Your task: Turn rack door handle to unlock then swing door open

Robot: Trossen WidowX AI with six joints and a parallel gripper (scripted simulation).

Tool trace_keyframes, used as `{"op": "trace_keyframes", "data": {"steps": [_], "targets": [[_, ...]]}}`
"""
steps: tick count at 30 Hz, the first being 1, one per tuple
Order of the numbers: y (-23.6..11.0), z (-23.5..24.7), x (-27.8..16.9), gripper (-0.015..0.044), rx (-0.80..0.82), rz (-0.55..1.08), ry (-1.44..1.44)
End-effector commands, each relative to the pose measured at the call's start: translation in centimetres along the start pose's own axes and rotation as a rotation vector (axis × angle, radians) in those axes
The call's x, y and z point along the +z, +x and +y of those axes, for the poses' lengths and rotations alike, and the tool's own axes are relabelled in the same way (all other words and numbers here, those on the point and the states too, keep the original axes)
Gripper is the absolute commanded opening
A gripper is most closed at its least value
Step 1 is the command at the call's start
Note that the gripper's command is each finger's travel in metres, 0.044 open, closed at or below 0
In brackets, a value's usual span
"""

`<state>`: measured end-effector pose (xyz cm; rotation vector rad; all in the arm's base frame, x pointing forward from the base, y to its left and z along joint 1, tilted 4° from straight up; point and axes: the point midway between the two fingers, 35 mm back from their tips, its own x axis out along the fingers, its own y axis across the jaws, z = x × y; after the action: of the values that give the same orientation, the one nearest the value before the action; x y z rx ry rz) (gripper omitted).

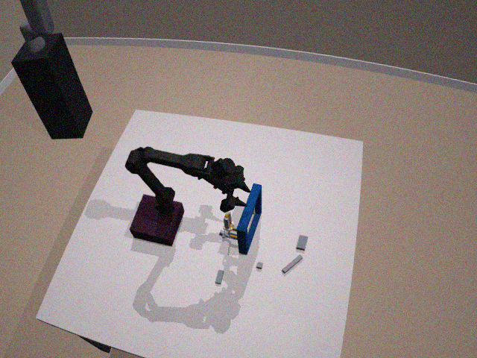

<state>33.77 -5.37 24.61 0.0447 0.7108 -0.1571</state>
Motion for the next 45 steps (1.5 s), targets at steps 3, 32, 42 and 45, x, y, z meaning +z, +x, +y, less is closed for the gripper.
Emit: {"op": "trace_keyframes", "data": {"steps": [3, 32, 42, 45], "targets": [[0.7, -1.3, -1.6, 0.0298, -0.032, 0.192, 0.012], [-1.2, -4.6, -6.6, 0.0298, -0.071, 0.783, 0.090], [0.0, -4.6, -7.6, 0.0298, -0.071, 0.783, 0.090], [0.4, -4.6, -7.9, 0.0298, -0.071, 0.783, 0.090]]}}
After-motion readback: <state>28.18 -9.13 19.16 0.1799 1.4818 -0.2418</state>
